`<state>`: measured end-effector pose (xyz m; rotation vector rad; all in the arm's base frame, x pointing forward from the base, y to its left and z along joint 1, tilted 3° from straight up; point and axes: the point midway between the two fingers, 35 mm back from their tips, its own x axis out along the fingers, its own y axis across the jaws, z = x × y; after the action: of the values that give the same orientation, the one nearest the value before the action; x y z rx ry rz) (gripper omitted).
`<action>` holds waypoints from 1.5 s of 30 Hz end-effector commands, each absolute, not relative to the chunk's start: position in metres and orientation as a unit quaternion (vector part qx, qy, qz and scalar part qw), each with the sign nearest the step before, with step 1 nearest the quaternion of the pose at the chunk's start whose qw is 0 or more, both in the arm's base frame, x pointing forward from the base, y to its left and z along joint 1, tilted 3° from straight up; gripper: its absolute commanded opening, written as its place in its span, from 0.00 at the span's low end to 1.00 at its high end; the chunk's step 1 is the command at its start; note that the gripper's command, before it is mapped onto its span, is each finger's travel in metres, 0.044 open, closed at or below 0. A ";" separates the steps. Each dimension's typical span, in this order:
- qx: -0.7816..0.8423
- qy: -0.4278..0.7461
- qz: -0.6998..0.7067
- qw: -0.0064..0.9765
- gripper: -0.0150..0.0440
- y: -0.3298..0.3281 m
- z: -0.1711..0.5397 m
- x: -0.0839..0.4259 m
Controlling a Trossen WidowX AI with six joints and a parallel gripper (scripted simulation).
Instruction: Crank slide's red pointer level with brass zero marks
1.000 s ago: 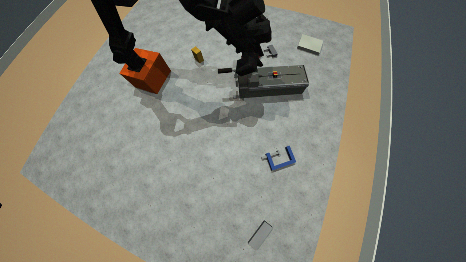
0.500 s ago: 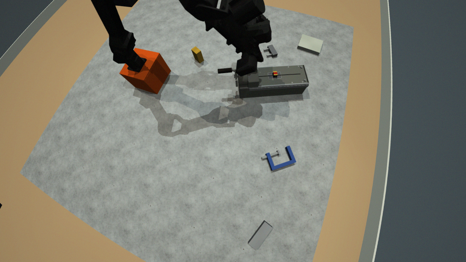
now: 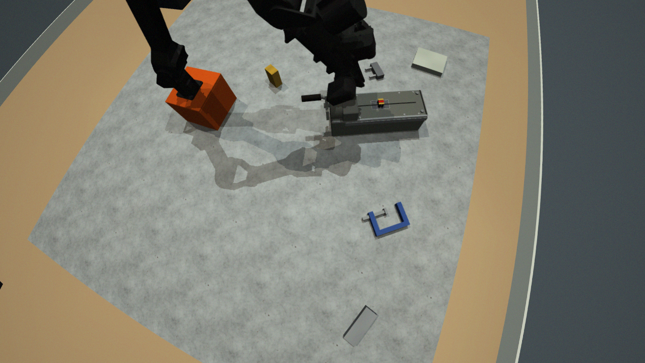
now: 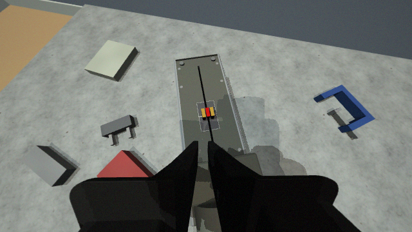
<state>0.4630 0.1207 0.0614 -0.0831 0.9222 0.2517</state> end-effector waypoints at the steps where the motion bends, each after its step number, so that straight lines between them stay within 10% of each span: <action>1: -0.040 0.444 0.121 0.887 0.48 0.121 0.061 0.463; 14: -0.040 0.444 0.121 0.887 1.00 0.121 0.061 0.463; 31: -0.040 0.444 0.121 0.887 0.25 0.121 0.061 0.463; 45: -0.040 0.444 0.121 0.887 0.25 0.121 0.061 0.463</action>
<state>0.4630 0.1207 0.0613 -0.0831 0.9222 0.2517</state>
